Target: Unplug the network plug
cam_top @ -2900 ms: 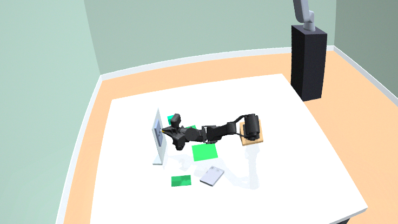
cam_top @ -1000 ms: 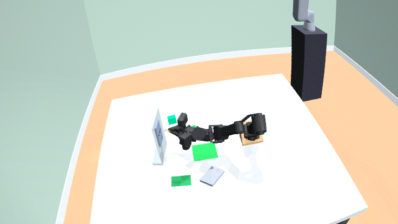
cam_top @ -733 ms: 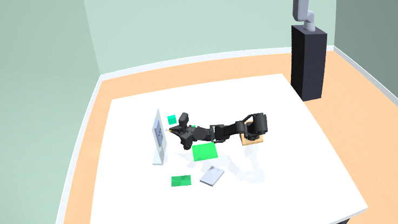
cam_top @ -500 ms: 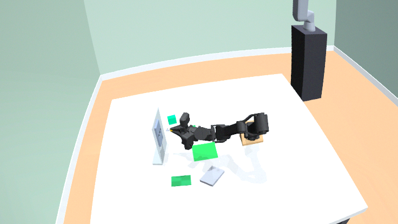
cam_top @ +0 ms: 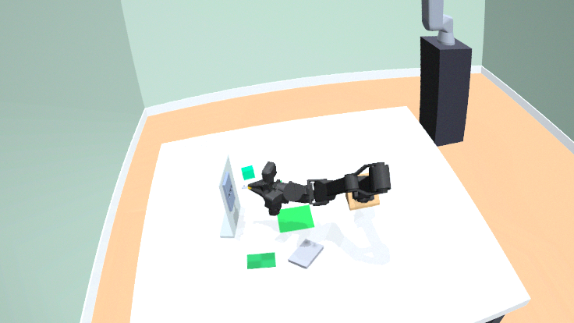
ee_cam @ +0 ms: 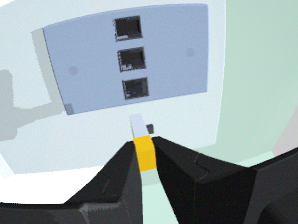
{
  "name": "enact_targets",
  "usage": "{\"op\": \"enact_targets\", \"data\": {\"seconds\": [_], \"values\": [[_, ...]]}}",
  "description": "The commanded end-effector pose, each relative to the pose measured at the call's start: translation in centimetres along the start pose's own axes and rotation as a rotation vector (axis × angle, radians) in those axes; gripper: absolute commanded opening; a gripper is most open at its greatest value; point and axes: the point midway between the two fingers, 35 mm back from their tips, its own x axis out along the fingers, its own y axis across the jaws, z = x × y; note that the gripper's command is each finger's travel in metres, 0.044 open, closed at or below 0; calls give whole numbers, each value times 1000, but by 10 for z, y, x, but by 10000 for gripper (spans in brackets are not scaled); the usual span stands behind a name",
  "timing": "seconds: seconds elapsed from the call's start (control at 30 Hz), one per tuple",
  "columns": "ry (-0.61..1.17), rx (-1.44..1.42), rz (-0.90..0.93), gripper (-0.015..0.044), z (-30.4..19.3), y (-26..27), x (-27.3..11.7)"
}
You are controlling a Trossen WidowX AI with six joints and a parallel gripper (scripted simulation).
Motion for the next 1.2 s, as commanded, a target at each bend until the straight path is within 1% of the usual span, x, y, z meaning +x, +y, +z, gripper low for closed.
{"op": "enact_targets", "data": {"seconds": [0.0,1.03,1.17], "values": [[-3,-5,2,0,-1,0,-4],[-2,-6,3,0,-5,0,-19],[-1,-1,2,0,-4,-6,-16]]}}
